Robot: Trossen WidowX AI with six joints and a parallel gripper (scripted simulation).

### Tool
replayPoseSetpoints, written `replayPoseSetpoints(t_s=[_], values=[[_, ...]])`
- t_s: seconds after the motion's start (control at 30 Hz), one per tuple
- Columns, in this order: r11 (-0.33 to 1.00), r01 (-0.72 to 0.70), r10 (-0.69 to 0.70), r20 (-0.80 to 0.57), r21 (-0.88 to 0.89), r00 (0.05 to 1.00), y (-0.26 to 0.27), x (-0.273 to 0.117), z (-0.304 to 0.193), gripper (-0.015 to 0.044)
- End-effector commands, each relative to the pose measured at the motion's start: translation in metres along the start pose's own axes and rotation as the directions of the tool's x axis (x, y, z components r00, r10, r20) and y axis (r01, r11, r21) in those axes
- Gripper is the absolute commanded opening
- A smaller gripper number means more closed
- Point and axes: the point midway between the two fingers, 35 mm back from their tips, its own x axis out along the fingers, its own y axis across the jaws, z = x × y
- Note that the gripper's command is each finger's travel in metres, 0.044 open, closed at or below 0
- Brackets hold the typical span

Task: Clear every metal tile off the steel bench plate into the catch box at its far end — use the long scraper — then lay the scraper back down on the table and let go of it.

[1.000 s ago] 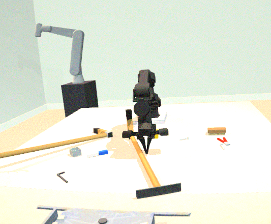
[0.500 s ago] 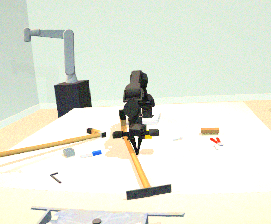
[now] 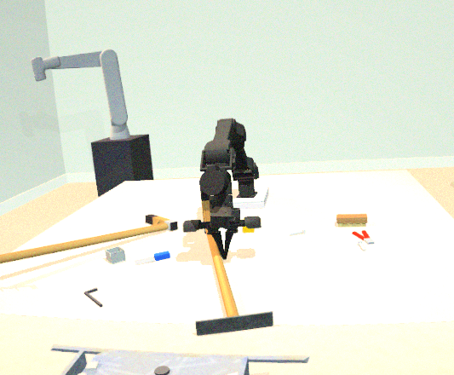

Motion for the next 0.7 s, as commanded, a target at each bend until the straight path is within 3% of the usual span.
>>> replayPoseSetpoints(t_s=[0.0,0.67], values=[[1.000,0.004,-0.004,0.002,-0.001,1.000,-0.007,0.002,0.000,0.0000],[1.000,0.011,-0.010,0.017,-0.002,1.000,-0.027,0.003,0.003,0.0000]])
